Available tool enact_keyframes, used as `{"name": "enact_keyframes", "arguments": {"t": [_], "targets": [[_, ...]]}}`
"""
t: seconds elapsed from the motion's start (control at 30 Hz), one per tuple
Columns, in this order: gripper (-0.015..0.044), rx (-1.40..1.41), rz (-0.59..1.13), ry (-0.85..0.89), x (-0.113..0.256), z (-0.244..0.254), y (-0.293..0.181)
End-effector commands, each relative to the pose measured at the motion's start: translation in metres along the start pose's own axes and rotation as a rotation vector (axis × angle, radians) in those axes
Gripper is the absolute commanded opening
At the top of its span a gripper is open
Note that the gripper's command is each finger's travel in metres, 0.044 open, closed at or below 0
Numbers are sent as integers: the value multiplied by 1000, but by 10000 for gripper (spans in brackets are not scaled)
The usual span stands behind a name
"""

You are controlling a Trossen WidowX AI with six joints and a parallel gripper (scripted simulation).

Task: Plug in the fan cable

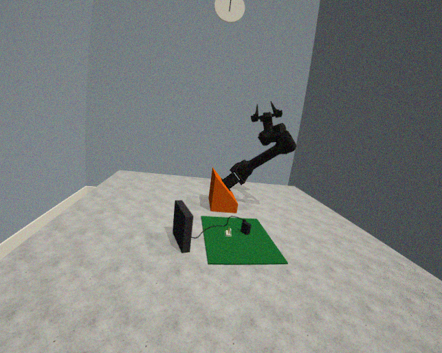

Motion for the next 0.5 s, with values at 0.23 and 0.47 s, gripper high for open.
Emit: {"name": "enact_keyframes", "arguments": {"t": [0.23, 0.47], "targets": [[440, -211, -64, 75, -37, 38, 10], [440, -538, -188, 241, -87, 97, 61]]}}
Point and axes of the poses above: the point midway between the two fingers, 35 mm back from their tips, its own x axis back along the fingers, its own z axis across the jaws, y = z × x, the point moved 1 cm from there along x, back along the fingers, and after that the axes turned 10 degrees about -x, right-handed, at the moved point
